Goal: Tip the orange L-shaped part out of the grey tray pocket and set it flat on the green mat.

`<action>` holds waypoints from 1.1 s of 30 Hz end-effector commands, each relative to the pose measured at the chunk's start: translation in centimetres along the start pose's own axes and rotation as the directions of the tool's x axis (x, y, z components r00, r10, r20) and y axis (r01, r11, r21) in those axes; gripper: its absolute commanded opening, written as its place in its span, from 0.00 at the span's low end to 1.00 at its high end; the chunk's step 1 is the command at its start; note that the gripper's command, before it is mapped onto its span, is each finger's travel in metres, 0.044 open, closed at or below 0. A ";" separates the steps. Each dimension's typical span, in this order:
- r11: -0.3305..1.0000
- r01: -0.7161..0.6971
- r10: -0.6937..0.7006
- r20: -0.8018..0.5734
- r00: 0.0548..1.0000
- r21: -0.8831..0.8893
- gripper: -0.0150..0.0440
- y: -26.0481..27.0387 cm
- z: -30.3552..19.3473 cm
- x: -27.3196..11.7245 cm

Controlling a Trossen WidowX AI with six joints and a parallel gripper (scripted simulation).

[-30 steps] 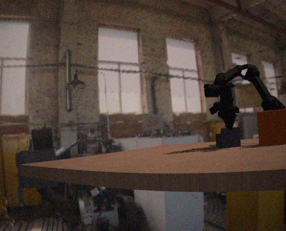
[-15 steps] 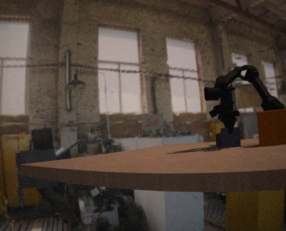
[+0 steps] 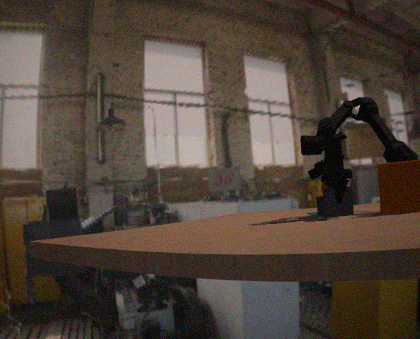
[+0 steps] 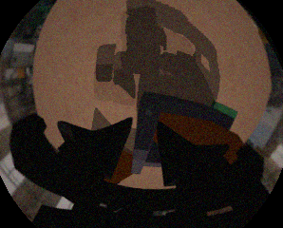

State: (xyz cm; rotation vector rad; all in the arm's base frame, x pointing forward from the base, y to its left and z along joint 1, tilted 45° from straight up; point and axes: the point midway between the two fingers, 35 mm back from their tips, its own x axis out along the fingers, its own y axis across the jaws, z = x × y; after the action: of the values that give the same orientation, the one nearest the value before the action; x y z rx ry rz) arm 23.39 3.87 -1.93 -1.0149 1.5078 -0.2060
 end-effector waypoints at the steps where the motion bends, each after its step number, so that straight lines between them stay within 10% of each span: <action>1: 1.000 0.009 -0.009 -0.003 1.000 -0.004 0.56 -0.1 -0.1 0.4; 33: 1.000 0.007 -0.007 -0.003 1.000 -0.004 0.56 1.1 -0.1 -1.0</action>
State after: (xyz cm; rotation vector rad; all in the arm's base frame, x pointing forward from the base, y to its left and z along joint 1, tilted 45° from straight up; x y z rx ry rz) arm 22.88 4.80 -1.91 -1.0268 1.5036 -0.2062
